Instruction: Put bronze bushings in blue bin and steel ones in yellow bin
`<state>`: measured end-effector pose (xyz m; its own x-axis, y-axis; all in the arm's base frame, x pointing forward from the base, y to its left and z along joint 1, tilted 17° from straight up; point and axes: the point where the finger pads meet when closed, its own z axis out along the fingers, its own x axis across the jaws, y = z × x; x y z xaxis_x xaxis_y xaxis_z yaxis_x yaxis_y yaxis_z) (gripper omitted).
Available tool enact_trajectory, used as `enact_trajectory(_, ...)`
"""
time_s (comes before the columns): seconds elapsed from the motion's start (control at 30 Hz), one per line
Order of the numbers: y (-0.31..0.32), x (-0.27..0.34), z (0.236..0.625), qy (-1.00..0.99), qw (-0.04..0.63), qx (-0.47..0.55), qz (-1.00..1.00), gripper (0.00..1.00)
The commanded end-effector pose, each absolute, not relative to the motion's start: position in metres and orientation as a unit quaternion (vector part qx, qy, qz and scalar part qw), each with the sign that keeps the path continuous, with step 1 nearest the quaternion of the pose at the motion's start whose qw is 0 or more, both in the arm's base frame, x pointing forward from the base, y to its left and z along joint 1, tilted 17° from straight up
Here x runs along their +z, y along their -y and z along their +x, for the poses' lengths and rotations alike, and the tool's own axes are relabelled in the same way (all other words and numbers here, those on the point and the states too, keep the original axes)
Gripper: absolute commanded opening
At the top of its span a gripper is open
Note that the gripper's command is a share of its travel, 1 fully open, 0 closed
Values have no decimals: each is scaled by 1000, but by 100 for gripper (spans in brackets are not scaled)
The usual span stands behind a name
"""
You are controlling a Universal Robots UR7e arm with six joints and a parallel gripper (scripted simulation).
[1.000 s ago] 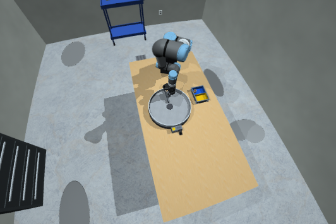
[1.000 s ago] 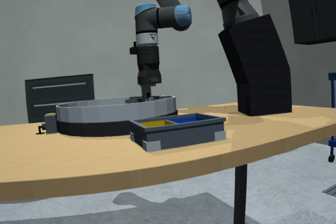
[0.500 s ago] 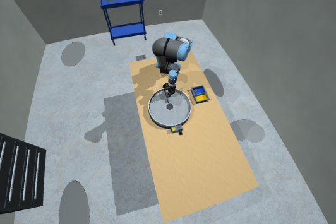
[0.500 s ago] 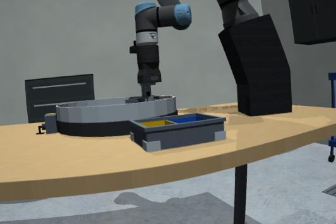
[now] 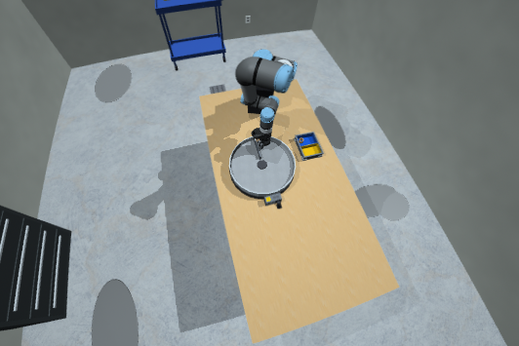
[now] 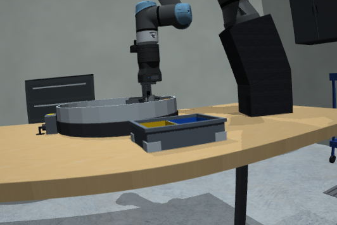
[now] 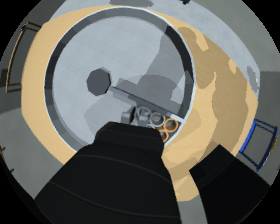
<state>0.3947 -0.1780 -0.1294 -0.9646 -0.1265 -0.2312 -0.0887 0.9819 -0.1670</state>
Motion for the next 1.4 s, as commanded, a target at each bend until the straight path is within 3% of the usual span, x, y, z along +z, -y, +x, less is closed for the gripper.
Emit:
enact_trajectory(0.0, 178, -127, 394, -988, 122, -78, -54, 0)
enact_trajectory(1.37, 176, -118, 392, -988, 122, -78, -55, 0)
